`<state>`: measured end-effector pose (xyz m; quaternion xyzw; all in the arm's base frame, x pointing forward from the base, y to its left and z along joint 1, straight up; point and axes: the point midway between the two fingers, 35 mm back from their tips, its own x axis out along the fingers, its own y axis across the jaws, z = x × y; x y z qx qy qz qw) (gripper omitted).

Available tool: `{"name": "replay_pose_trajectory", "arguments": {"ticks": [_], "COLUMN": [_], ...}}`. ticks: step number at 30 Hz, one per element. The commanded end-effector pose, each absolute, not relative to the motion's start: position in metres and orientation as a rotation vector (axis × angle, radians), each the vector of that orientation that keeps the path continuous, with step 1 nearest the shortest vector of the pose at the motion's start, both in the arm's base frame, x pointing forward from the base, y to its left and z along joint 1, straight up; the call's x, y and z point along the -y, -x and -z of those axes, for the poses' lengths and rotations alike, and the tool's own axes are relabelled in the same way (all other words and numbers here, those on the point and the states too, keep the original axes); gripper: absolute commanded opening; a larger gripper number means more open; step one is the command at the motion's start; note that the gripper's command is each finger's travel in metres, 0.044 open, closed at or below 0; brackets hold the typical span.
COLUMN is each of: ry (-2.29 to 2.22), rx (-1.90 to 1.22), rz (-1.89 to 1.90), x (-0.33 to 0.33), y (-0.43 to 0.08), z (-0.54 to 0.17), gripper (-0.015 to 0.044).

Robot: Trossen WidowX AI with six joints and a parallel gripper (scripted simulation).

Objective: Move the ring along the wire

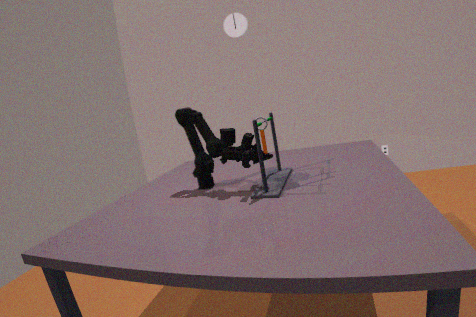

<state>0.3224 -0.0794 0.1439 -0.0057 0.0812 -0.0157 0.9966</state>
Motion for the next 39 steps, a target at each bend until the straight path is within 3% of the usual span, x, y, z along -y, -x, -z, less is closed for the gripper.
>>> {"name": "replay_pose_trajectory", "arguments": {"ticks": [1,39], "ry": [0.007,-0.039], "rx": [-0.162,-0.166], "rz": [0.035,0.048], "x": [0.075,0.031], "y": [-0.321,-0.323], "z": [-0.144,-0.145], "gripper": [-0.015,-0.015]}}
